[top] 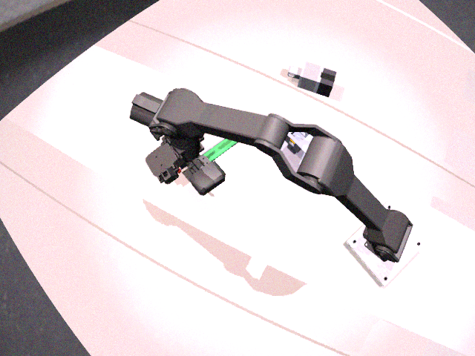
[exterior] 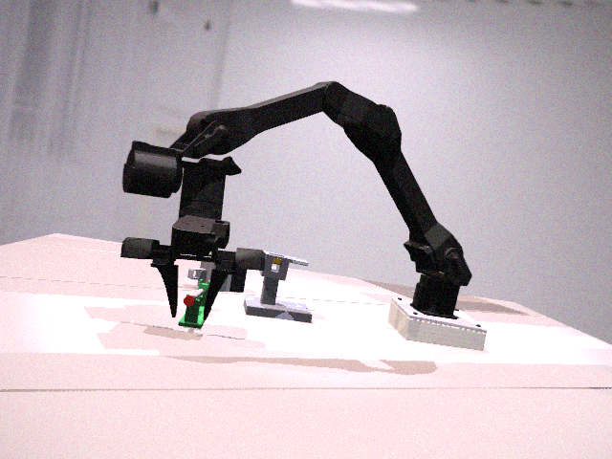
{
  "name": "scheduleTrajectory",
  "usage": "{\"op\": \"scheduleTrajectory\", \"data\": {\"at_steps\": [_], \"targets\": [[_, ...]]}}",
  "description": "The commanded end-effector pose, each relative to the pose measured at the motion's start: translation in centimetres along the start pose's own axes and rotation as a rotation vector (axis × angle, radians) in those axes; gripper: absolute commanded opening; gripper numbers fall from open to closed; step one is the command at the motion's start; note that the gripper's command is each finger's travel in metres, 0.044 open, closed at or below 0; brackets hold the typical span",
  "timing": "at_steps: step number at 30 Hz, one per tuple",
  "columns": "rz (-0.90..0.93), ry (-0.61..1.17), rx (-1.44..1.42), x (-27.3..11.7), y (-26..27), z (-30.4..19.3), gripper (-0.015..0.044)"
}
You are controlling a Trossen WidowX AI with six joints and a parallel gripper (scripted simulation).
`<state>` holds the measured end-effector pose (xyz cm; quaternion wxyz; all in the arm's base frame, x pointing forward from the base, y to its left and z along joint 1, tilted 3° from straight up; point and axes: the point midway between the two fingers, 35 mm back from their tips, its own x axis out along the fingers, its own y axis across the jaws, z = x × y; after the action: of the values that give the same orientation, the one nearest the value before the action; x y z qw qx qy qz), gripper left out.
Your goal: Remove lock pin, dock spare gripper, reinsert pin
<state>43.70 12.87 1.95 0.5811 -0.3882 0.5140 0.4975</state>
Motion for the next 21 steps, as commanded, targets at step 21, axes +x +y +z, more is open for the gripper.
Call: {"op": "scheduleTrajectory", "data": {"at_steps": [21], "targets": [[0.039,0.018,0.011,-4.4,0.8,0.3,0.0200]]}}
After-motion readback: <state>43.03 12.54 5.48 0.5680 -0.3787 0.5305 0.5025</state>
